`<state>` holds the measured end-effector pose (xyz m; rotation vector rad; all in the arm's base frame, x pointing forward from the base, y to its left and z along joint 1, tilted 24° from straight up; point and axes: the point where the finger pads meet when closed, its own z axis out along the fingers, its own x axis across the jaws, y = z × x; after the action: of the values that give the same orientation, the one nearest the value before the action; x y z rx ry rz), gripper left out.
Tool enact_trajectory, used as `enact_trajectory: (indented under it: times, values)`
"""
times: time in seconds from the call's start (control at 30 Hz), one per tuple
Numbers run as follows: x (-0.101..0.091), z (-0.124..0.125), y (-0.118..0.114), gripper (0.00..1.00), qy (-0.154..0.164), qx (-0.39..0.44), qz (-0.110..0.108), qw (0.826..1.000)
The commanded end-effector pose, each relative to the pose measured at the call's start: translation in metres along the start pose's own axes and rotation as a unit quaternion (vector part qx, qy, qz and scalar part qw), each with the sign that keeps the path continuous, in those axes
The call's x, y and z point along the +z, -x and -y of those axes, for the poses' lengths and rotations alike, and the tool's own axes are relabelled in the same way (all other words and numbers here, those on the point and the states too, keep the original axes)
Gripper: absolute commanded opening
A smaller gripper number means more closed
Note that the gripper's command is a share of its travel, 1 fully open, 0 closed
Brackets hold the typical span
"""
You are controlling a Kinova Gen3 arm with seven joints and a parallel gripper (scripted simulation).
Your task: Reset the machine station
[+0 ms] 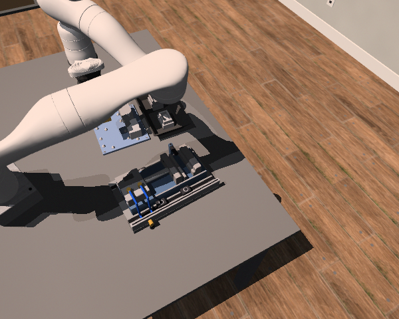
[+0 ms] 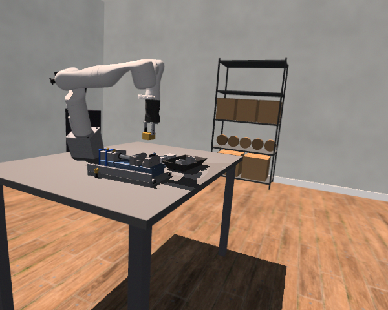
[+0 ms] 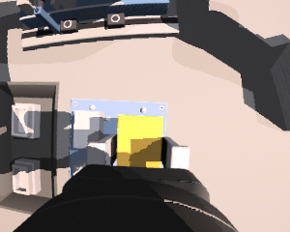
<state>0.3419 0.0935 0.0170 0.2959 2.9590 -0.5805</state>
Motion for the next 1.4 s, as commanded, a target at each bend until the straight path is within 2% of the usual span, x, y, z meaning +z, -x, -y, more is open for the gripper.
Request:
enact_trajectory:
  times: [0.0, 0.87, 1.37]
  values:
    - [-0.0003, 0.0005, -0.0027, 0.00, -0.003, -0.001, -0.002, 1.000]
    - [0.0003, 0.0005, -0.0027, 0.00, -0.003, 0.000, -0.002, 1.000]
    - [0.0086, 0.0006, -0.0027, 0.00, -0.003, 0.001, -0.002, 1.000]
